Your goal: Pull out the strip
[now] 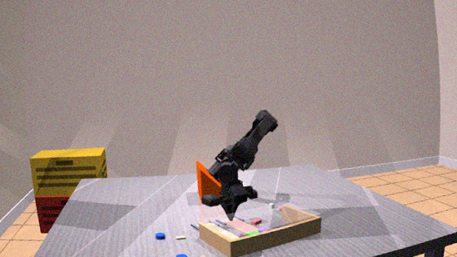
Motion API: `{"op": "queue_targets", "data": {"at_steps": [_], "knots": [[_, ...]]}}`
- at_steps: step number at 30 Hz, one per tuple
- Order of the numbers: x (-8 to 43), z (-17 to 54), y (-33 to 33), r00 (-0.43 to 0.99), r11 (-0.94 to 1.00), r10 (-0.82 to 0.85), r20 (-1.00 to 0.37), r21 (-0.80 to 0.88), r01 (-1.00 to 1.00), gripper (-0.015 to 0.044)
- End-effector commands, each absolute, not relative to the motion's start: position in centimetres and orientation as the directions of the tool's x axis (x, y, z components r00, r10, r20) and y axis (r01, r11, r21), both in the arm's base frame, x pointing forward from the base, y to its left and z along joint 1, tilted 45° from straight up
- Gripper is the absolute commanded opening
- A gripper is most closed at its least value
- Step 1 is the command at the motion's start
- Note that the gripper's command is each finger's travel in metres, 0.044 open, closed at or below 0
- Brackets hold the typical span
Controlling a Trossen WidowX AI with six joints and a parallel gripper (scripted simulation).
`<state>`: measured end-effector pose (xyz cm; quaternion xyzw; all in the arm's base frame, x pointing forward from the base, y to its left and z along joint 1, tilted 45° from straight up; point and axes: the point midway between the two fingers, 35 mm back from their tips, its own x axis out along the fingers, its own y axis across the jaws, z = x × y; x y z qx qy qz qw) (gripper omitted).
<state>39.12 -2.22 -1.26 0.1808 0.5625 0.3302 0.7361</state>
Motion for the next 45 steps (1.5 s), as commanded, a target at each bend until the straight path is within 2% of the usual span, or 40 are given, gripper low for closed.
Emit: {"op": "queue_targets", "data": {"at_steps": [1,45], "knots": [[38.2,-1.8,-2.0,0.135,0.716,0.689,-0.712,0.640,-0.280,0.0000],[31.9,-3.9,-2.6,0.132,0.716,0.689,-0.713,0.640,-0.278,0.0000]]}}
